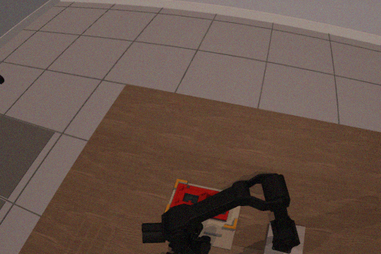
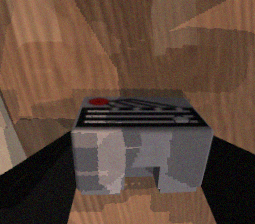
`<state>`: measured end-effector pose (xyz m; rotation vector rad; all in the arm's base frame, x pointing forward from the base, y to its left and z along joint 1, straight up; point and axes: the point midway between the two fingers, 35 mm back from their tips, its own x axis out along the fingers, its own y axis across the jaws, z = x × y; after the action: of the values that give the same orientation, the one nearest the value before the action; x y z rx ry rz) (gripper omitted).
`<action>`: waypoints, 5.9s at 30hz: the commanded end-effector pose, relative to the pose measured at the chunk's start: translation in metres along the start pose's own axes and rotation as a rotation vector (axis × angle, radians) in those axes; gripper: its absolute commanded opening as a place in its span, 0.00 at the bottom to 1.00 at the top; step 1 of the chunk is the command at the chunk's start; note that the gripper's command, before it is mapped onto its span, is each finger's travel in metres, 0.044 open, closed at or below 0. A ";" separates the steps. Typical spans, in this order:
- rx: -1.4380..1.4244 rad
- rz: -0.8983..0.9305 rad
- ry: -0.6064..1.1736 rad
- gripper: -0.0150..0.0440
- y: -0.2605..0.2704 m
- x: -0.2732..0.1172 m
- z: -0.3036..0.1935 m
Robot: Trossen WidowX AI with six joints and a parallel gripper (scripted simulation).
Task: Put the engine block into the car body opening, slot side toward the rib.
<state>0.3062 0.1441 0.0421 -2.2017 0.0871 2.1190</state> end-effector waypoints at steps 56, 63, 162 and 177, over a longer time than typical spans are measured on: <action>0.277 -0.002 -0.005 0.25 0.003 -0.119 -0.006; 0.519 -0.001 -0.005 0.25 0.003 -0.117 -0.006; 3.136 0.006 -0.004 0.25 0.004 -0.069 -0.005; 3.136 0.006 -0.004 0.25 0.004 -0.047 -0.005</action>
<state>0.3106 0.1391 0.0959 0.0867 1.5282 -0.0528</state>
